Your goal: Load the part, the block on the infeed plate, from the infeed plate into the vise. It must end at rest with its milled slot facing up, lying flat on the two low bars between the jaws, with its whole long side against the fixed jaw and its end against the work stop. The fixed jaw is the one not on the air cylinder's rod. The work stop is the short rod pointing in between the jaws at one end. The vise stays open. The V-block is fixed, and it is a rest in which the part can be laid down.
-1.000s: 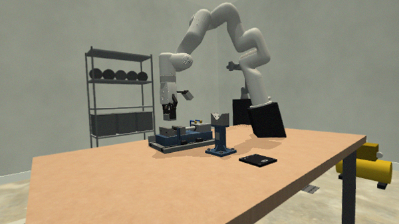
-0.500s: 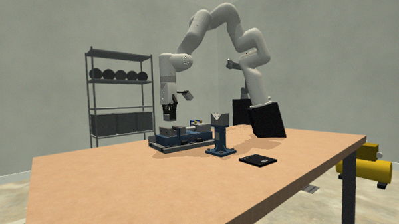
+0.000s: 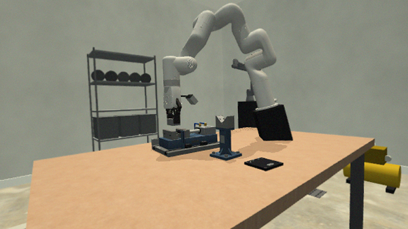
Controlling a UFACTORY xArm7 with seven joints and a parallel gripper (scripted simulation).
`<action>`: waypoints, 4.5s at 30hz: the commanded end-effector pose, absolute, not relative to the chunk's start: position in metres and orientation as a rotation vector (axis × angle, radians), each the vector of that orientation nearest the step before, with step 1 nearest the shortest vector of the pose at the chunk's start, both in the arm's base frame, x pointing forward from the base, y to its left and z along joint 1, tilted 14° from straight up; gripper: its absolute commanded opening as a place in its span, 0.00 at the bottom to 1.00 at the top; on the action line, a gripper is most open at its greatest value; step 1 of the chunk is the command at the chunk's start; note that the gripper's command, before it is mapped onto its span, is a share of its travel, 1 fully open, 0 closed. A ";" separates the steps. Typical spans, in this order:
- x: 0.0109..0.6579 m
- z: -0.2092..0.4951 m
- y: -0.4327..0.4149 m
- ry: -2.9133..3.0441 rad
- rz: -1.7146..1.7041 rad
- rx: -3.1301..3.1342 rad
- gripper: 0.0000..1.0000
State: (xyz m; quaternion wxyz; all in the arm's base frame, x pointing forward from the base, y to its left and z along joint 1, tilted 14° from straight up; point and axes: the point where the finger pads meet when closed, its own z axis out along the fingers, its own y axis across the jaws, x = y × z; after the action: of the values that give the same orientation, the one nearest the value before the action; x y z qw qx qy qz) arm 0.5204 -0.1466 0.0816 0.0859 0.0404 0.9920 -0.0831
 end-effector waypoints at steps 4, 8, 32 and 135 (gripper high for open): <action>0.523 0.079 -0.147 2.952 -0.247 0.120 0.00; 0.523 0.077 -0.148 2.952 -0.247 0.120 0.00; 0.524 0.070 -0.149 2.952 -0.247 0.120 0.00; 0.528 0.051 -0.152 2.952 -0.247 0.120 0.00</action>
State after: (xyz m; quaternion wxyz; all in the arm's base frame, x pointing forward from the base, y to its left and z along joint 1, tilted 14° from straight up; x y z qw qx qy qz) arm 0.5260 -0.1523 0.0495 0.0859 0.0404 0.9920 -0.0830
